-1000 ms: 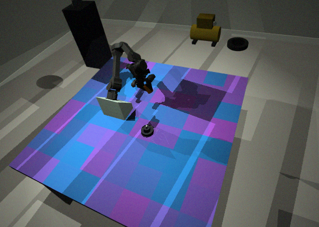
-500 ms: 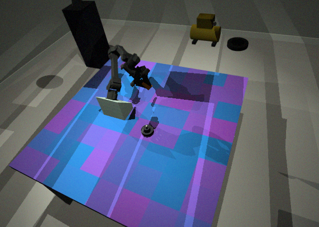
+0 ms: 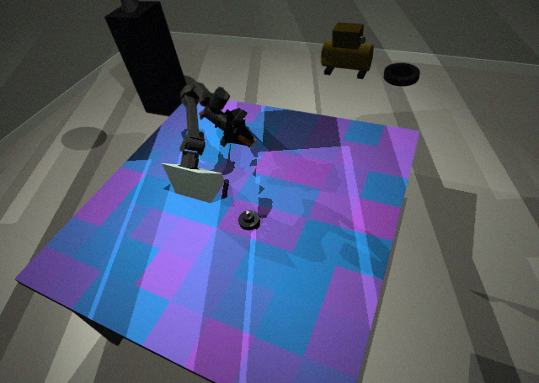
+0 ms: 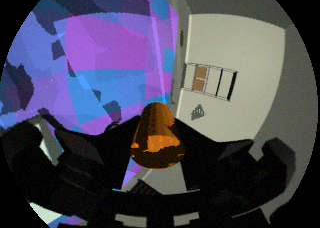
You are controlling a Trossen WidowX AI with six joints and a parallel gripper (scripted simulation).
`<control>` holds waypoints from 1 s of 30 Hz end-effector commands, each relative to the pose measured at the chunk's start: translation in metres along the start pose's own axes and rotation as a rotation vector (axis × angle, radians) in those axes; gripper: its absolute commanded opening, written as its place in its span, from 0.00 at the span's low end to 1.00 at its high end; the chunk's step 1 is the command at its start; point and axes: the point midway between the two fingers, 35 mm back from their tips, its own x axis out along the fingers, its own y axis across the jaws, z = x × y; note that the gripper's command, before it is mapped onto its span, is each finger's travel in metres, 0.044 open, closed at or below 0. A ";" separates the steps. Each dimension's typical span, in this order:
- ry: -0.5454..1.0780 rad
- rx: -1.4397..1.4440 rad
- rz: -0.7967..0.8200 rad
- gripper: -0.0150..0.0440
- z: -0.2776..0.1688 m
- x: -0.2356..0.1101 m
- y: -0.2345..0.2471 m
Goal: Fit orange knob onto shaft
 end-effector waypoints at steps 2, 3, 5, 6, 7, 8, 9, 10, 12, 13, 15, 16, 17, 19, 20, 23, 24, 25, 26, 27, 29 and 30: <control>-0.001 -0.003 -0.047 0.25 0.001 -0.001 0.000; -0.001 -0.003 -0.058 0.25 0.001 -0.001 0.000; 0.000 -0.003 -0.081 0.25 0.001 -0.001 0.001; 0.000 -0.003 -0.094 0.25 0.001 -0.001 0.001; 0.000 -0.003 -0.108 0.25 0.001 -0.001 0.002; -0.001 -0.003 -0.120 0.25 0.001 -0.001 0.002; -0.001 -0.003 -0.127 0.25 0.001 -0.001 0.003; -0.002 -0.003 -0.129 0.25 0.001 -0.001 0.003; -0.003 0.000 -0.089 0.25 0.001 0.000 0.004; -0.003 0.000 -0.089 0.25 0.001 0.000 0.004; -0.003 0.000 -0.089 0.25 0.001 0.000 0.004; -0.003 0.000 -0.089 0.25 0.001 0.000 0.004; -0.003 0.000 -0.089 0.25 0.001 0.000 0.004; -0.003 0.000 -0.089 0.25 0.001 0.000 0.004; -0.003 0.000 -0.089 0.25 0.001 0.000 0.004; -0.003 0.000 -0.089 0.25 0.001 0.000 0.004; -0.003 0.000 -0.089 0.25 0.001 0.000 0.004; -0.003 0.000 -0.089 0.25 0.001 0.000 0.004; -0.003 0.000 -0.089 0.25 0.001 0.000 0.004; -0.003 0.000 -0.089 0.25 0.001 0.000 0.004; -0.003 0.000 -0.089 0.25 0.001 0.000 0.004; -0.003 0.000 -0.089 0.25 0.001 0.000 0.004</control>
